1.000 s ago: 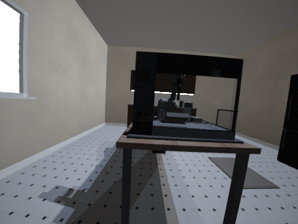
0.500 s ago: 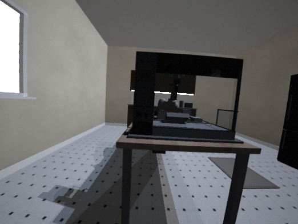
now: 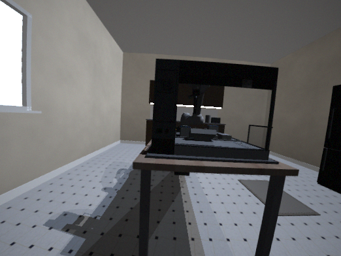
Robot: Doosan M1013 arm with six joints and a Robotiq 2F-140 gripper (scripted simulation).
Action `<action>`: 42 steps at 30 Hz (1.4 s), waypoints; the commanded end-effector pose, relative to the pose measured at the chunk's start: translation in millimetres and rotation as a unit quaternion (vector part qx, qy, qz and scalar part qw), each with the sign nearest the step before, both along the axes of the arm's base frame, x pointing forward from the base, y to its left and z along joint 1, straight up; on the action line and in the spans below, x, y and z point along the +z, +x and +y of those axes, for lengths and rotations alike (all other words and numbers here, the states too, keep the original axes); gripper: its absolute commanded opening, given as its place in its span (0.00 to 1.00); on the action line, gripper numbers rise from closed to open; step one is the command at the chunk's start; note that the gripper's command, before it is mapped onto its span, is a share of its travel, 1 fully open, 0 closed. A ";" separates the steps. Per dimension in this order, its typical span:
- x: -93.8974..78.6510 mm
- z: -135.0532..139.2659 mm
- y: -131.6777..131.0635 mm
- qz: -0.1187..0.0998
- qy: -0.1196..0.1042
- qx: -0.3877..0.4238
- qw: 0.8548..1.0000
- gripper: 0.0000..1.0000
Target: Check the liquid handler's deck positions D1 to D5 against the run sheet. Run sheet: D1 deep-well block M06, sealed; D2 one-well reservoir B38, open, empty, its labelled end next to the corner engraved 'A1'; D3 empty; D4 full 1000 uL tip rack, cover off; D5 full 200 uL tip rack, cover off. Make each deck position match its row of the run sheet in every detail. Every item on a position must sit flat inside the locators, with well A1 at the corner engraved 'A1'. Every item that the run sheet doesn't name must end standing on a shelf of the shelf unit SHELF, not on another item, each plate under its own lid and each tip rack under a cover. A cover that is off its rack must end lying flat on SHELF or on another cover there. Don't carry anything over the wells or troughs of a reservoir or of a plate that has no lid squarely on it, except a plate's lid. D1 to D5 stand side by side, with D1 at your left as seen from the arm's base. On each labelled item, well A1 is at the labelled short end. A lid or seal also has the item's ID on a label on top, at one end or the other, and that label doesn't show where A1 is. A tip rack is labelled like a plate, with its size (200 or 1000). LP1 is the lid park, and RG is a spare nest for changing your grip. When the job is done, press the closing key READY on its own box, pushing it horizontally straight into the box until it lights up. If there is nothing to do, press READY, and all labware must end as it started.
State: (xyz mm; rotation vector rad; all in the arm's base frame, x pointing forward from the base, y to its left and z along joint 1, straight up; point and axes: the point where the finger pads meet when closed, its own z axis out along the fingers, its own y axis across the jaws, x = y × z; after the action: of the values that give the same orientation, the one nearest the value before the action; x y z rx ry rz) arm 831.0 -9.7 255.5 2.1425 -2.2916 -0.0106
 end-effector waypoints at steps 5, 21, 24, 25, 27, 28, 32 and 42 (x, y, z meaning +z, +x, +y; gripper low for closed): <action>0.8 -18.3 0.9 -0.002 -0.001 0.004 1.000 0.10; 0.9 -78.5 1.3 0.000 -0.001 0.003 1.000 0.10; 0.8 -93.6 1.0 0.000 -0.001 0.003 1.000 0.10; 0.8 -98.6 1.0 0.000 -0.001 0.003 1.000 0.10; 0.8 -108.6 1.1 0.000 -0.001 0.003 1.000 0.10; 0.8 -113.6 1.0 0.000 -0.001 0.003 1.000 0.10; 2.1 -113.7 1.4 -0.001 -0.001 0.003 1.000 0.10; 0.8 -153.8 1.1 0.000 -0.001 0.005 1.000 0.10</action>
State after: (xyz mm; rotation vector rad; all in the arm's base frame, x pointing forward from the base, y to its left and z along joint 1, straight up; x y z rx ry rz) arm 832.2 -145.1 254.6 2.1460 -2.2896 -0.0100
